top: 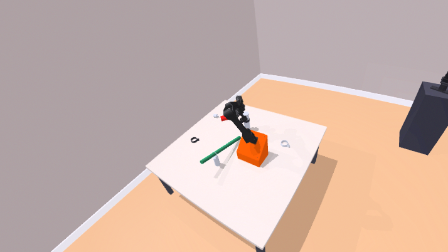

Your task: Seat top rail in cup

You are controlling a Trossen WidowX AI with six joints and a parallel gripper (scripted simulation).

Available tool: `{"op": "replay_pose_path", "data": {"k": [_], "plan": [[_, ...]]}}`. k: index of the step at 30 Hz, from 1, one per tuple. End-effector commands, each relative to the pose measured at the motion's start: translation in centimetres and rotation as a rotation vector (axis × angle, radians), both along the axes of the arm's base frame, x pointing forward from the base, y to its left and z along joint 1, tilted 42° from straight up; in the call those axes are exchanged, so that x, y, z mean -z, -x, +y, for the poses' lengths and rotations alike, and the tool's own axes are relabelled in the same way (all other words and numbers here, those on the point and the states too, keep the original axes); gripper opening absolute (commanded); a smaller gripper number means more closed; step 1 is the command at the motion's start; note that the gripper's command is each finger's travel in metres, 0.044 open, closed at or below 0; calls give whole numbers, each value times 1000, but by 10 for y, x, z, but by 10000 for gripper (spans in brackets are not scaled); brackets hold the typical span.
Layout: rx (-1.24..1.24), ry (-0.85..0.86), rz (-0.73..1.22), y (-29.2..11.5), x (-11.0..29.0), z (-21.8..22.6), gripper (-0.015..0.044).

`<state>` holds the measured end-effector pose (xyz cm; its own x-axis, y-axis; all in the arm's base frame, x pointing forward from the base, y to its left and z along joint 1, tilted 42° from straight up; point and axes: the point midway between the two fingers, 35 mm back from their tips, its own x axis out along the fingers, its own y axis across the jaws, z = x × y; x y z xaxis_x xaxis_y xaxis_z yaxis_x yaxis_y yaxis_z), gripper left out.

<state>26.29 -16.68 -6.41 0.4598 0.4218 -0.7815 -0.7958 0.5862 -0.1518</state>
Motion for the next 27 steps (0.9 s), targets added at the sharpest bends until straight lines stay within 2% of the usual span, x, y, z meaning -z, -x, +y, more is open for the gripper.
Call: {"op": "replay_pose_path", "data": {"k": [1, 6, 27], "plan": [[-8, 5, 3, 0, 11, 7, 440], [-8, 3, 2, 1, 43, 37, 440], [-8, 4, 3, -12, 65, 48, 440]]}}
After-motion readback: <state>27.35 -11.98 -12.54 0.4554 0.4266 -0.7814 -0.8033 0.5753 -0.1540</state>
